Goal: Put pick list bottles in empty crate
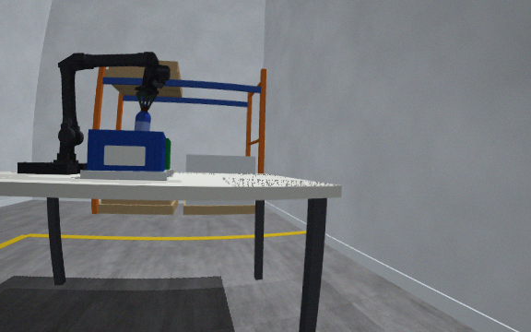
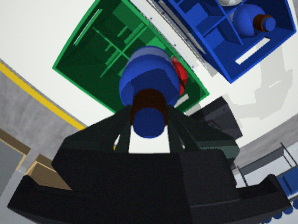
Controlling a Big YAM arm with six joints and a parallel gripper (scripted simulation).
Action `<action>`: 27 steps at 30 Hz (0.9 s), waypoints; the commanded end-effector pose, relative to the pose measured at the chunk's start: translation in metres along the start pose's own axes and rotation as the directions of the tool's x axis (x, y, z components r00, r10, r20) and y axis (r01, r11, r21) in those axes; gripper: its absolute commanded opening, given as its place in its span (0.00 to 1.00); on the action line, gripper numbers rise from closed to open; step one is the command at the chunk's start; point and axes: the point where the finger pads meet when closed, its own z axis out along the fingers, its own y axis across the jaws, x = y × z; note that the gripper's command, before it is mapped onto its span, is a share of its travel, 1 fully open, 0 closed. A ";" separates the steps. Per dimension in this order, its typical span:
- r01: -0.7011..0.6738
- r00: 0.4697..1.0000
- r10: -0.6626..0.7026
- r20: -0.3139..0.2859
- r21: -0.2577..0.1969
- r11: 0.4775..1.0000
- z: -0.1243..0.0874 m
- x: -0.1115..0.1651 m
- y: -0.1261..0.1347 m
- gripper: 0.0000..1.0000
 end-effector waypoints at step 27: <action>0.001 0.998 0.002 0.063 -0.045 0.999 -0.015 -0.004 0.004 0.00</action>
